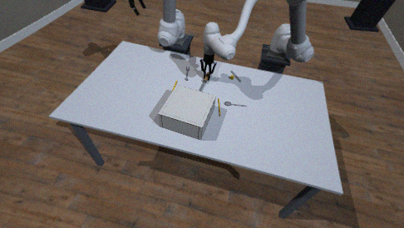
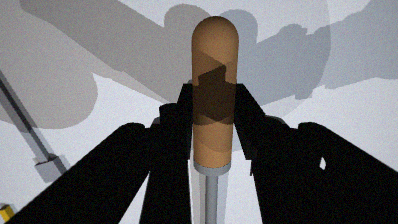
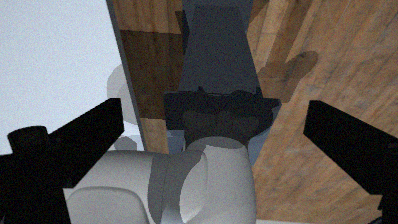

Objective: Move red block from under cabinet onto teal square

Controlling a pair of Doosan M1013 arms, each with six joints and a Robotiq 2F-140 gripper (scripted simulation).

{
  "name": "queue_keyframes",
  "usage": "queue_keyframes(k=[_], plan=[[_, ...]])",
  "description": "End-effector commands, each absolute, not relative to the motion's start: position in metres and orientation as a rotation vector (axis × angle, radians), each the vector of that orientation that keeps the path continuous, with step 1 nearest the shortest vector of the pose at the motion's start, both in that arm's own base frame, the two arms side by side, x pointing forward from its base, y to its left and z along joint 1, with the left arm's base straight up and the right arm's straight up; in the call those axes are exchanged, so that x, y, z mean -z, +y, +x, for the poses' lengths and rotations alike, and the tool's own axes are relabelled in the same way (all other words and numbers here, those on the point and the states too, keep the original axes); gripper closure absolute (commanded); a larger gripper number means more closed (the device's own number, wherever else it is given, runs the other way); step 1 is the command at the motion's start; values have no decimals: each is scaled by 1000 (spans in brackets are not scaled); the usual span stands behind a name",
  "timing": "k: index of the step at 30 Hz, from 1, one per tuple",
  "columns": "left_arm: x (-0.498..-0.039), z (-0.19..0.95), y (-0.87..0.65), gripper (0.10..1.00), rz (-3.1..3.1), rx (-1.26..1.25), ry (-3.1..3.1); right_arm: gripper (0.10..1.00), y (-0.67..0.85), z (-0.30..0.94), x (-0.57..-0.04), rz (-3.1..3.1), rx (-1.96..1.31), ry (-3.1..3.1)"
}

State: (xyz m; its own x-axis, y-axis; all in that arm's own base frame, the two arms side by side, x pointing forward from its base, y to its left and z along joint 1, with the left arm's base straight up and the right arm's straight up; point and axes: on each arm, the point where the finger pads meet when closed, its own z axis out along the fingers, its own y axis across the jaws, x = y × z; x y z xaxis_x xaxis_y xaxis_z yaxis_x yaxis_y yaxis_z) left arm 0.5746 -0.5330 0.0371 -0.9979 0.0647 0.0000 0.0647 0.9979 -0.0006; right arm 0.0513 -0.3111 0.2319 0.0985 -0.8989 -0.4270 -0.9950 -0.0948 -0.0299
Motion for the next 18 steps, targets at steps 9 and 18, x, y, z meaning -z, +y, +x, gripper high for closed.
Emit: queue_keyframes(k=[9, 18], plan=[[-39, 549, -531, 999, -101, -5, -3144, 98, -310, 48, -233, -2074, -437, 1880], [-39, 540, -530, 999, -101, -5, -3144, 98, -310, 48, -233, -2074, -437, 1880]])
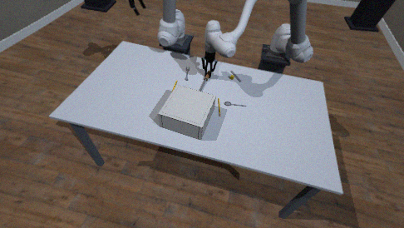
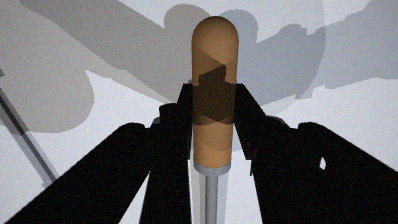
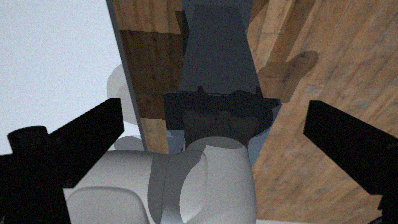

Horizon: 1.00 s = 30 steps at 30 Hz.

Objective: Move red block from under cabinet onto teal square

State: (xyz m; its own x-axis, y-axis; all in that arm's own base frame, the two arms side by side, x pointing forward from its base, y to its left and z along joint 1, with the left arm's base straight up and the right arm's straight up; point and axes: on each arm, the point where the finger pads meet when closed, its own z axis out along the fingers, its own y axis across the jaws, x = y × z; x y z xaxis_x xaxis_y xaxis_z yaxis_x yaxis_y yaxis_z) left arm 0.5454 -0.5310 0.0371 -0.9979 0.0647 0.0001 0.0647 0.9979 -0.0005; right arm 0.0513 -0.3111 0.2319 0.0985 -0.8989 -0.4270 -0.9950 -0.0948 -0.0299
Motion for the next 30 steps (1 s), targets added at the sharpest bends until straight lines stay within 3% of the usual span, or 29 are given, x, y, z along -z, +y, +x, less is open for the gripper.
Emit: queue_keyframes(k=[1, 30], plan=[[-39, 539, -530, 999, -101, -5, -3144, 98, -310, 48, -233, -2074, -437, 1880], [-39, 533, -528, 999, -102, -2, -3142, 98, -310, 48, -233, -2074, -437, 1880]])
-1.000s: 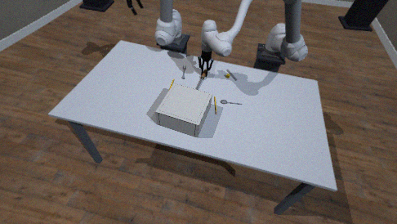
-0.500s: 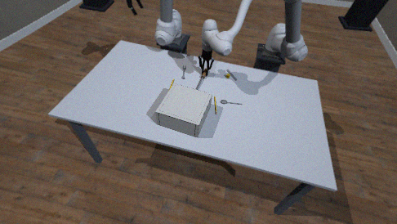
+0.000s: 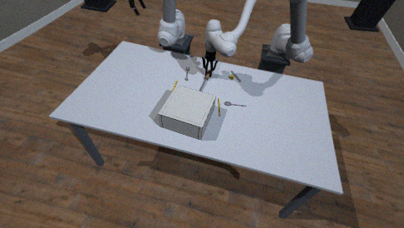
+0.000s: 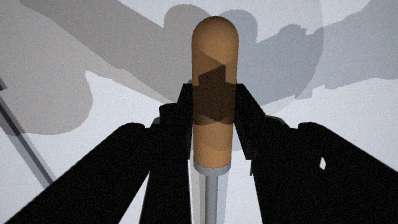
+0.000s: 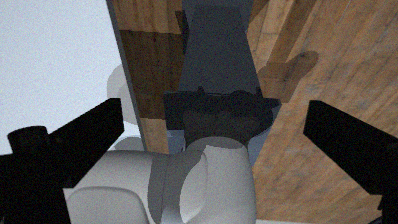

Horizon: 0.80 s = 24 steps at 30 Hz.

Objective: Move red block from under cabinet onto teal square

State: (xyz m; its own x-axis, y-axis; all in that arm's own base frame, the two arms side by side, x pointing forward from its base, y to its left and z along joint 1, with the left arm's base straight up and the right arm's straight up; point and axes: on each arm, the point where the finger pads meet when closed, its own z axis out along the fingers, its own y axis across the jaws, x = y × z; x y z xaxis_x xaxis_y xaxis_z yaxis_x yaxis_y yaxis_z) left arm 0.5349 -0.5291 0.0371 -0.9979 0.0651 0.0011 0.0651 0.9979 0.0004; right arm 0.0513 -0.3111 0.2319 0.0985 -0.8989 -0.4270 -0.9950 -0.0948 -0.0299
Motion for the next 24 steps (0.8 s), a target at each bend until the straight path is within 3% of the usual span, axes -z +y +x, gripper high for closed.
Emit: queue_keyframes(k=[1, 24], plan=[[-39, 533, -528, 999, -102, -2, -3142, 98, -310, 48, -233, -2074, -437, 1880], [-39, 519, -502, 999, -105, -4, -3144, 98, -310, 48, -233, -2074, -437, 1880]])
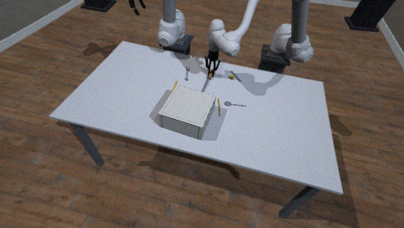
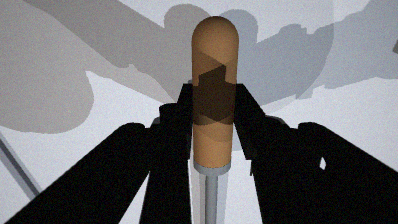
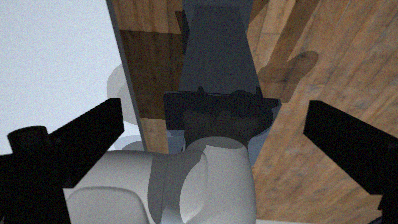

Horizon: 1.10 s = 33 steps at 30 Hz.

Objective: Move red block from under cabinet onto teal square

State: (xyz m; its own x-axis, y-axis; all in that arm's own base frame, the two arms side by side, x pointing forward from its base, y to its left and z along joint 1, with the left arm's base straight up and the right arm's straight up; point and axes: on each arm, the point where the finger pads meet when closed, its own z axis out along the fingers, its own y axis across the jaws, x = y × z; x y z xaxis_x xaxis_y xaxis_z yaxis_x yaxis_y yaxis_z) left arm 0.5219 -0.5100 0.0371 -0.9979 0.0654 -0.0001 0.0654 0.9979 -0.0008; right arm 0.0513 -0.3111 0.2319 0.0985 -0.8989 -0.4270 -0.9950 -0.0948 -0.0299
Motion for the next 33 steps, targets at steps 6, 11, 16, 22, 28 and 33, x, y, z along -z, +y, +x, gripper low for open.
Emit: queue_keyframes(k=[6, 11, 16, 22, 28, 33], plan=[[-39, 515, -496, 999, 105, 4, 3136, 98, -310, 48, -233, -2074, -437, 1880], [-39, 514, -495, 999, 104, 3, 3137, 98, -310, 48, -233, -2074, -437, 1880], [-39, 513, -495, 999, 105, 2, 3138, 98, -310, 48, -233, -2074, -437, 1880], [-39, 513, -495, 999, 105, 2, 3138, 98, -310, 48, -233, -2074, -437, 1880], [-38, 517, -501, 999, 103, -1, 3139, 98, -310, 48, -233, -2074, -437, 1880], [-39, 523, -512, 999, 101, -3, 3141, 98, -310, 48, -233, -2074, -437, 1880]])
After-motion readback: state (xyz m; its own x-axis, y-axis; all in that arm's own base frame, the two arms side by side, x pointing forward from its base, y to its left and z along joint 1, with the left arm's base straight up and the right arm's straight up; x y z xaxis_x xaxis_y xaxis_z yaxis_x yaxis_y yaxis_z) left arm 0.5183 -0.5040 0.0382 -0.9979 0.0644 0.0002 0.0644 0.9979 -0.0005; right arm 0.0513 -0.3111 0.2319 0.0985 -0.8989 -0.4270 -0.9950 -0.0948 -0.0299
